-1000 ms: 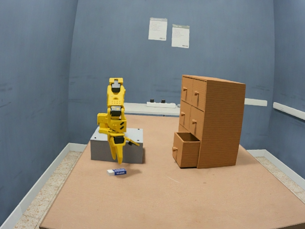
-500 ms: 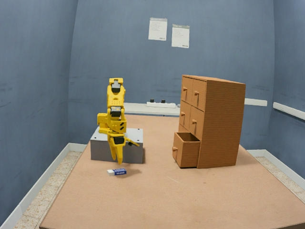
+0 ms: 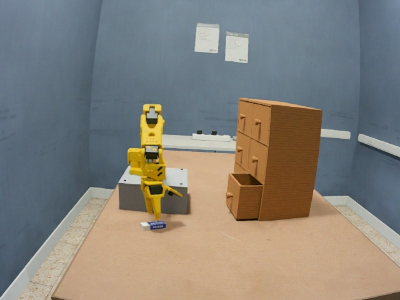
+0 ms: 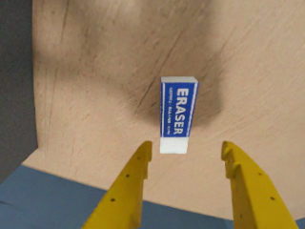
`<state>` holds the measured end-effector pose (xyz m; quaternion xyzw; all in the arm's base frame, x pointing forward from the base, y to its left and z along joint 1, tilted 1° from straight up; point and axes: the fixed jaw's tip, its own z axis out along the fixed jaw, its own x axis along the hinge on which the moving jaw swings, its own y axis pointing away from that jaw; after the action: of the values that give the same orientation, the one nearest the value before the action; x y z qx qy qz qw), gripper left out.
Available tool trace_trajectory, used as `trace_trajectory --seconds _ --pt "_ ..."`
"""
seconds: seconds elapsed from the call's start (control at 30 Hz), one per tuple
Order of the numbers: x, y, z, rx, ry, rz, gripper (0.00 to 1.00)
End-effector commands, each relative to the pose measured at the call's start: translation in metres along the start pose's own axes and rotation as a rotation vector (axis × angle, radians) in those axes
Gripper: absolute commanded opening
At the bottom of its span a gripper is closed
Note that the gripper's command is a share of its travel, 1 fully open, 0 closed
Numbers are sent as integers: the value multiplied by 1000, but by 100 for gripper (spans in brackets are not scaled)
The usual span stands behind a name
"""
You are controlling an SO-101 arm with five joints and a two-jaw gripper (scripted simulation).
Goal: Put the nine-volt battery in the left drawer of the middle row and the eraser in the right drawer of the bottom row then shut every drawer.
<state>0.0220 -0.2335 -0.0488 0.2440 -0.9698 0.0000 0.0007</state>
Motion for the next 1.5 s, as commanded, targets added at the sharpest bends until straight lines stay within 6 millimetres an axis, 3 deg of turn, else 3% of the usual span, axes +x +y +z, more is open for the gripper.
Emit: trace_trajectory --seconds 0.0,0.13,0.53,0.63,1.47 --pt "1 -1 5 4 0 -2 27" --pt "1 -2 19 4 0 -2 27" --pt "1 -2 19 4 0 -2 27" --pt "1 -2 29 4 0 -2 27" --pt "1 -2 30 4 0 -2 27"
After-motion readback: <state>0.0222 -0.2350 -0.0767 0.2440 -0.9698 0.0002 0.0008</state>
